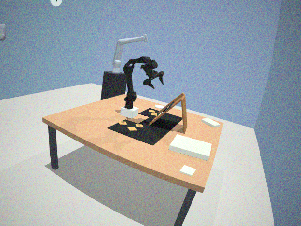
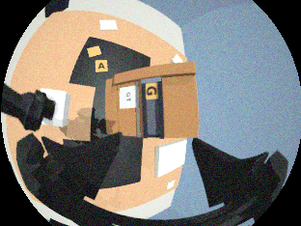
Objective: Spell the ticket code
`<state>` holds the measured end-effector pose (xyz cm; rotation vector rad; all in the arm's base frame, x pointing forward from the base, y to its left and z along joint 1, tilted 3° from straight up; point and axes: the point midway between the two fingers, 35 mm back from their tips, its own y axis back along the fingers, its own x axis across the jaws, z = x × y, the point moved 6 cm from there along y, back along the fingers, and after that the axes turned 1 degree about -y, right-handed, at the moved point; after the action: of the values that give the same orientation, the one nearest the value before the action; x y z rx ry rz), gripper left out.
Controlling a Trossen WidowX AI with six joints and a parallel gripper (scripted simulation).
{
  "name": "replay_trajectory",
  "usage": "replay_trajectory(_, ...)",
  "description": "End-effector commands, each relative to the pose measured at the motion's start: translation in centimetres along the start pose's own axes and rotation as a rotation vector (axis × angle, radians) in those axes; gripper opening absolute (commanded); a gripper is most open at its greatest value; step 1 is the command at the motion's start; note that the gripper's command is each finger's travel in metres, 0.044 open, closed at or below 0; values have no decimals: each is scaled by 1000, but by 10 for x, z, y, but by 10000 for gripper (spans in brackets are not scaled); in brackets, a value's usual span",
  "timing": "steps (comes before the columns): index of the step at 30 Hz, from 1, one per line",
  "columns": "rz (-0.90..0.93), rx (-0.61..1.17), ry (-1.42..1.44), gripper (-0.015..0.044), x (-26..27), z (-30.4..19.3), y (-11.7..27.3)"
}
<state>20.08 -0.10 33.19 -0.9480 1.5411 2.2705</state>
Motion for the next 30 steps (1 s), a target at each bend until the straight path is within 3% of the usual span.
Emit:
replay_trajectory(1, 45, 57, -253, 340, 5, -24, -18)
replay_trajectory(7, 101, 243, -919, 340, 31, -80, -59)
replay_trajectory(19, 83, 509, -1618, 340, 75, -127, -101)
replay_trajectory(30, -56, 806, -2200, 340, 126, -158, -130)
